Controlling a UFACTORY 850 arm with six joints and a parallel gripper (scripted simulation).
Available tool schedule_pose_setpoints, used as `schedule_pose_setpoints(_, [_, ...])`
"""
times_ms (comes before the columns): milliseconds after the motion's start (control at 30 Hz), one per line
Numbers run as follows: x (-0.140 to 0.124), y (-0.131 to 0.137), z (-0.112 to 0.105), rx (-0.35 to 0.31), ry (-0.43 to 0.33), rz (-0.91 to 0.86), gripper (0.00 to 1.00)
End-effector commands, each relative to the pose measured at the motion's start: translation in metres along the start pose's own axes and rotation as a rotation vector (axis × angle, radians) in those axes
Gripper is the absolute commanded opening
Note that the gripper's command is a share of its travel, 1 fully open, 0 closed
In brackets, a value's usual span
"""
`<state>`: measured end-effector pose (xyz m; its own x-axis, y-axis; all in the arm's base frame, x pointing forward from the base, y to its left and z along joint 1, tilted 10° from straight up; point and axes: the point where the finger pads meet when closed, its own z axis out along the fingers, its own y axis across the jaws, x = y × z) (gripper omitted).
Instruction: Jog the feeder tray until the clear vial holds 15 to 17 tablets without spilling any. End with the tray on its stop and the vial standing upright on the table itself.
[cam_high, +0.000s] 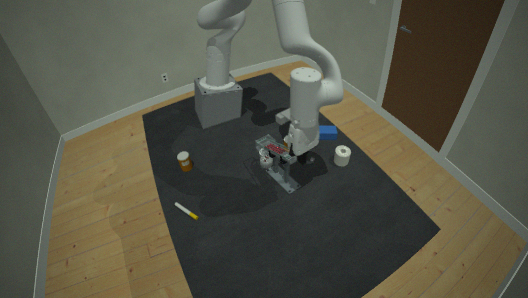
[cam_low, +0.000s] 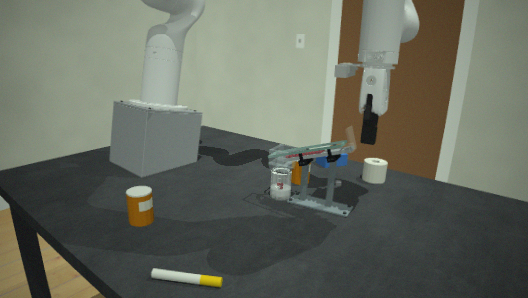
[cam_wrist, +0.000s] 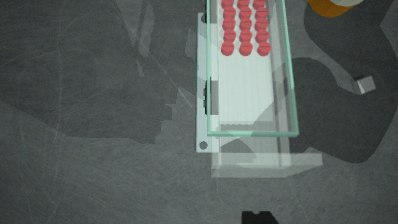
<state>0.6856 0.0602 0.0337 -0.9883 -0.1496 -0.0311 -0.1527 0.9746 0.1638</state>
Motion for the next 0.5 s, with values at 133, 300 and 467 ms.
schedule_pose_setpoints(133, [-0.0011, -0.0001, -0.0012, 0.000, -0.002, 0.000, 0.00])
schedule_pose_setpoints(300, [-0.0011, -0.0001, -0.0012, 0.000, -0.002, 0.000, 0.00])
schedule_pose_setpoints(467, [0.0067, -0.0001, 0.0014, 0.000, -0.002, 0.000, 0.00])
